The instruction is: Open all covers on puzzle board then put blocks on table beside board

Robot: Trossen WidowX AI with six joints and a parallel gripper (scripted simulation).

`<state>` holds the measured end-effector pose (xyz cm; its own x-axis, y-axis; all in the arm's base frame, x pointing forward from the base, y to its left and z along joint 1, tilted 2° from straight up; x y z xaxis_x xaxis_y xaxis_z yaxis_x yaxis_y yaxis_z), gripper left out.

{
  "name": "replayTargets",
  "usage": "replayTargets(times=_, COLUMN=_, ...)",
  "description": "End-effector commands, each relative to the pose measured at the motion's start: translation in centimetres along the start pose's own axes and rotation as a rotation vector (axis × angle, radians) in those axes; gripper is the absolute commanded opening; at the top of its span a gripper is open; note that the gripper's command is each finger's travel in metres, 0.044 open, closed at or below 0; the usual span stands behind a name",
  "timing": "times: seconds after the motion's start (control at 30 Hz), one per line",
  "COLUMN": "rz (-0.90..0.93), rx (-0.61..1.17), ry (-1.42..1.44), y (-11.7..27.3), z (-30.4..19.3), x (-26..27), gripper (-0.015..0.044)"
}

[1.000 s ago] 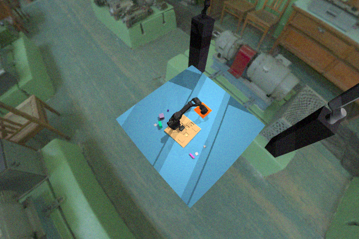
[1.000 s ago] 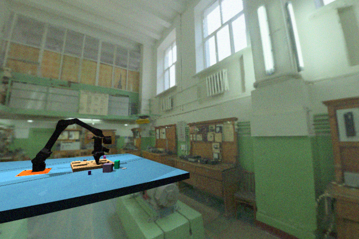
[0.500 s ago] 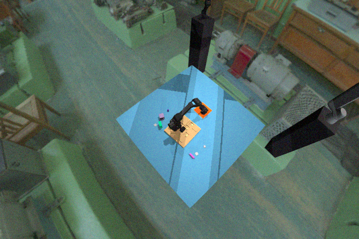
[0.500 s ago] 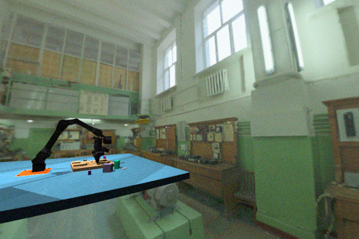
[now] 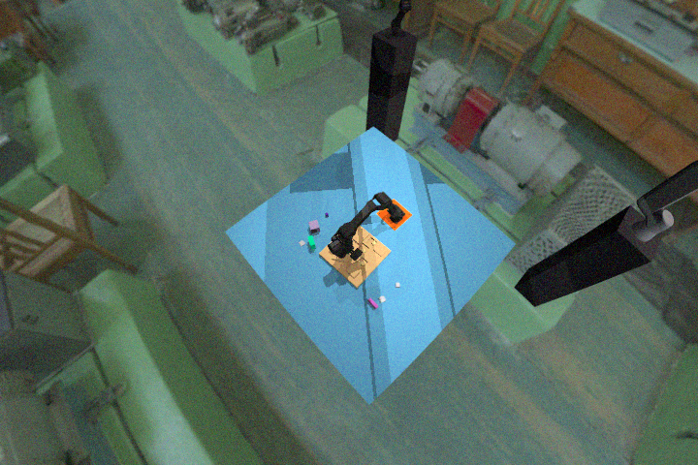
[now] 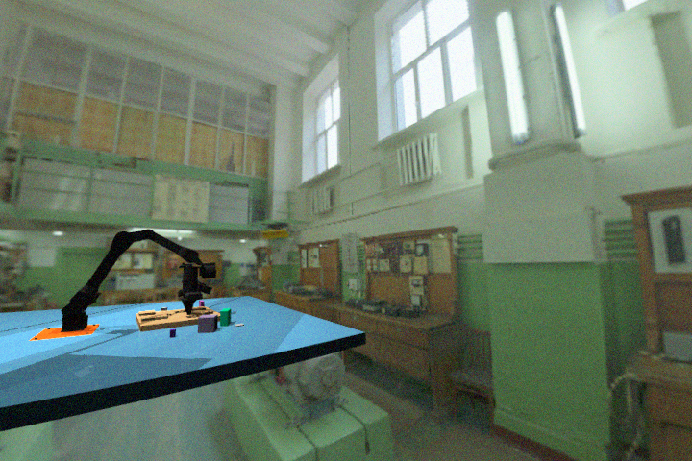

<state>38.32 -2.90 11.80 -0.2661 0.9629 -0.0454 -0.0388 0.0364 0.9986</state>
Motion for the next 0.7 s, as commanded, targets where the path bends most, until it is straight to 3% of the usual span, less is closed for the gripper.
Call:
replayTargets(times=0.0, rz=0.0, rx=-0.001, ry=-0.001, y=0.0, z=0.4, x=0.3, gripper=0.0)
replayTargets(times=0.67, rz=0.001, rx=-0.002, ry=-0.001, y=0.1, z=2.3, x=1.5, gripper=0.0)
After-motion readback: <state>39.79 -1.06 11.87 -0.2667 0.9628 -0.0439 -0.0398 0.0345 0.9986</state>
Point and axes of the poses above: the point midway between the two fingers, 35 mm back from their tips, its own y axis back along the fingers, its own x axis across the jaws, z = x × y, the point moved 5 cm from there along y, back along the fingers, and after that the axes turned 10 degrees about y, right-handed, at the moved point
